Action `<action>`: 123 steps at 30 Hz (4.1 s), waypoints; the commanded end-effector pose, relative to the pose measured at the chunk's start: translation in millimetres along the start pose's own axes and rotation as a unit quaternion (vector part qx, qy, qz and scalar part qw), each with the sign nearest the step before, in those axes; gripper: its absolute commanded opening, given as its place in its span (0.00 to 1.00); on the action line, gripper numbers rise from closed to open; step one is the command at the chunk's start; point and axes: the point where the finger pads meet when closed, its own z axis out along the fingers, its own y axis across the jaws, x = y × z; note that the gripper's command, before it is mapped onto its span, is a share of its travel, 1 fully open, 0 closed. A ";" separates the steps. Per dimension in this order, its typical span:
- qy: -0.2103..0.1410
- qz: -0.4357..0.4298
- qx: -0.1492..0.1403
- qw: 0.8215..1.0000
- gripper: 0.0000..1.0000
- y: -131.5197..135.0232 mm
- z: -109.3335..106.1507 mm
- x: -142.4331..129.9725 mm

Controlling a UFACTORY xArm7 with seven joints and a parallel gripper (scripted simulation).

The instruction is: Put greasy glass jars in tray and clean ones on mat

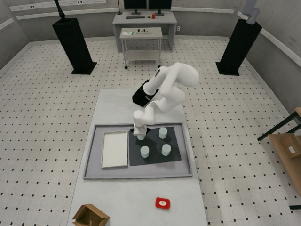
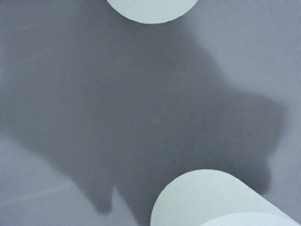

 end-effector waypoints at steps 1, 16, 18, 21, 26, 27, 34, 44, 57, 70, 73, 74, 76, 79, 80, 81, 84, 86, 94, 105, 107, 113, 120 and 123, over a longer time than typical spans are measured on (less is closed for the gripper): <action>0.001 0.000 -0.001 1.000 0.93 1.0 -0.8 1.0; 0.001 0.000 -0.001 1.000 0.90 1.0 -0.8 1.0; 0.001 0.000 -0.001 1.000 0.90 1.0 -0.8 1.0; 0.001 0.000 -0.001 1.000 0.90 1.0 -0.8 1.0; 0.001 0.000 -0.001 1.000 0.90 1.0 -0.8 1.0; 0.001 0.000 -0.001 1.000 0.90 1.0 -0.8 1.0; 0.001 0.000 -0.001 1.000 0.87 1.0 -0.8 1.0; 0.001 0.000 -0.001 1.000 0.87 1.0 -0.8 1.0; 0.001 0.000 -0.001 1.000 0.84 1.0 -0.8 1.0; 0.001 0.000 -0.001 1.000 0.81 1.0 -0.8 1.0; 0.001 0.000 -0.001 1.000 0.81 1.0 -0.8 1.0; 0.001 0.000 -0.001 1.000 0.81 1.0 -0.8 1.0; 0.001 0.000 -0.001 1.000 0.81 1.0 -0.8 1.0; 0.001 0.000 -0.001 1.000 0.81 1.0 -0.8 1.0; 0.001 0.000 -0.001 1.000 0.78 1.0 -0.8 1.0; 0.001 0.000 -0.001 1.000 0.78 1.0 -0.8 1.0; 0.001 0.000 -0.001 1.000 0.78 1.0 -0.8 1.0; 0.001 0.000 -0.001 1.000 0.78 1.0 -0.8 1.0; 0.001 0.000 -0.001 1.000 0.78 1.0 -0.8 1.0; 0.001 0.000 -0.001 1.000 0.75 1.0 -0.8 1.0; 0.001 0.000 -0.001 1.000 0.75 1.0 -0.8 1.0; 0.001 0.000 -0.001 1.000 0.75 1.0 -0.8 1.0; 0.001 0.000 -0.001 1.000 0.72 1.0 -0.8 1.0; 0.001 0.000 -0.001 1.000 0.72 1.0 -0.8 1.0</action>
